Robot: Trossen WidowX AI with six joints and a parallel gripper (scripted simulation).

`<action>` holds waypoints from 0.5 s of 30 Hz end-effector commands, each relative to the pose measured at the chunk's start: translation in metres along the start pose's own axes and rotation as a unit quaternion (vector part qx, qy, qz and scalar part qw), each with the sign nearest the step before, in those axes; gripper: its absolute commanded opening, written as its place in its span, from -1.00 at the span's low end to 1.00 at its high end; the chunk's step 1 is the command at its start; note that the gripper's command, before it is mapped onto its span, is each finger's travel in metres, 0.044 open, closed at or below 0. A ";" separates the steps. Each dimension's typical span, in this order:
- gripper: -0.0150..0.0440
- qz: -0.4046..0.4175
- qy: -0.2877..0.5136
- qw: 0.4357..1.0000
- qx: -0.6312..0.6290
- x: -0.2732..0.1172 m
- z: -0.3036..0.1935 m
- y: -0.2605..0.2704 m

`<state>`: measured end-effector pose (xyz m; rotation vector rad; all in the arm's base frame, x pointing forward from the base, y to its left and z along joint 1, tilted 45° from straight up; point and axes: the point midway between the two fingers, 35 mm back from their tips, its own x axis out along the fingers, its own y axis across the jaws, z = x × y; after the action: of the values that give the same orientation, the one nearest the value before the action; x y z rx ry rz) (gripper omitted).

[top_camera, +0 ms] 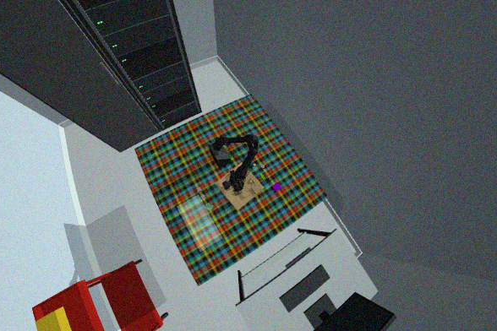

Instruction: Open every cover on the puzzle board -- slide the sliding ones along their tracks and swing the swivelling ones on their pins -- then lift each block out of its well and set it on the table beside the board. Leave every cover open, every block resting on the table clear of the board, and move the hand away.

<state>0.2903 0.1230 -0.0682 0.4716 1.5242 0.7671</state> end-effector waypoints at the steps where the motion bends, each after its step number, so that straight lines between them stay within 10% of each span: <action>1: -0.49 0.002 0.004 1.000 0.002 0.002 -0.003 0.001; 15: -0.49 0.002 0.004 1.000 0.005 0.002 -0.003 0.001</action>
<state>0.2898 0.1230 -0.0684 0.4721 1.5249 0.7670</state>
